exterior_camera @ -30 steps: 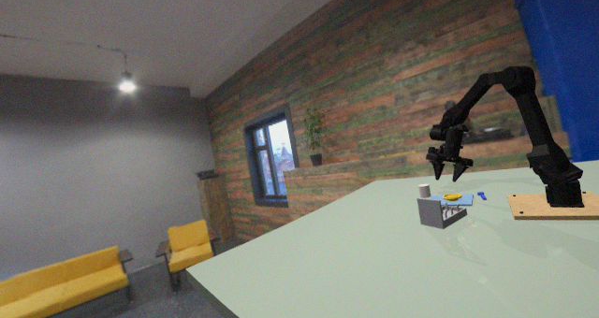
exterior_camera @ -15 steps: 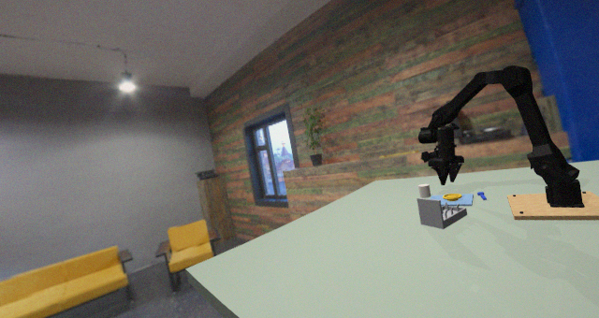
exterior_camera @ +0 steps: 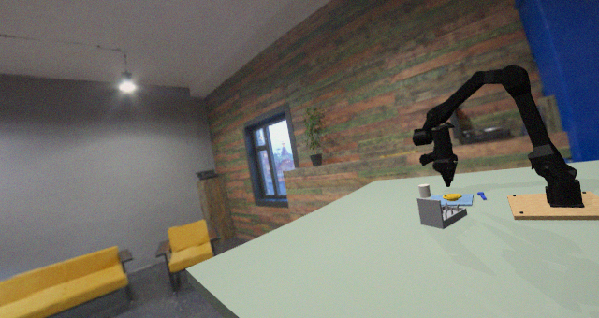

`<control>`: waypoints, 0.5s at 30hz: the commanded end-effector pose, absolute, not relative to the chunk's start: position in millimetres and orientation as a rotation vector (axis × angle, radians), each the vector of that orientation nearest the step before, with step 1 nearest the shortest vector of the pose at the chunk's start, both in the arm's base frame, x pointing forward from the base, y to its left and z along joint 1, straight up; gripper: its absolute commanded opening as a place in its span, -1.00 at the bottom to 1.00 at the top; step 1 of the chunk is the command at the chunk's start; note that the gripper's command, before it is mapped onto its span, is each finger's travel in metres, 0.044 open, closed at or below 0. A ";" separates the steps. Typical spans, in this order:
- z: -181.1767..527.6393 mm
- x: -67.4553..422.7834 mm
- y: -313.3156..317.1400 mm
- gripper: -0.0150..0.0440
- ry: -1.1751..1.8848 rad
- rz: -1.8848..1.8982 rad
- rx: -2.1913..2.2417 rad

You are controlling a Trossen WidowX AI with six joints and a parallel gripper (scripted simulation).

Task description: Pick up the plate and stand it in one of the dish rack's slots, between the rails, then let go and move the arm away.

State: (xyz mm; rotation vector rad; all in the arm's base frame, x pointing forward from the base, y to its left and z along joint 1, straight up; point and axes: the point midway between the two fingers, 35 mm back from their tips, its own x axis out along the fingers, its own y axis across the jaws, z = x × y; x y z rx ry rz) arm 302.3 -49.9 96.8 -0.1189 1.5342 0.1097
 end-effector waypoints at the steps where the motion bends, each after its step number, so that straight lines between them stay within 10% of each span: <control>1: 93.1 301.5 -49.8 0.86 1.540 0.114 -0.132; 15: 70.6 303.1 -51.0 0.86 1.540 0.114 -0.132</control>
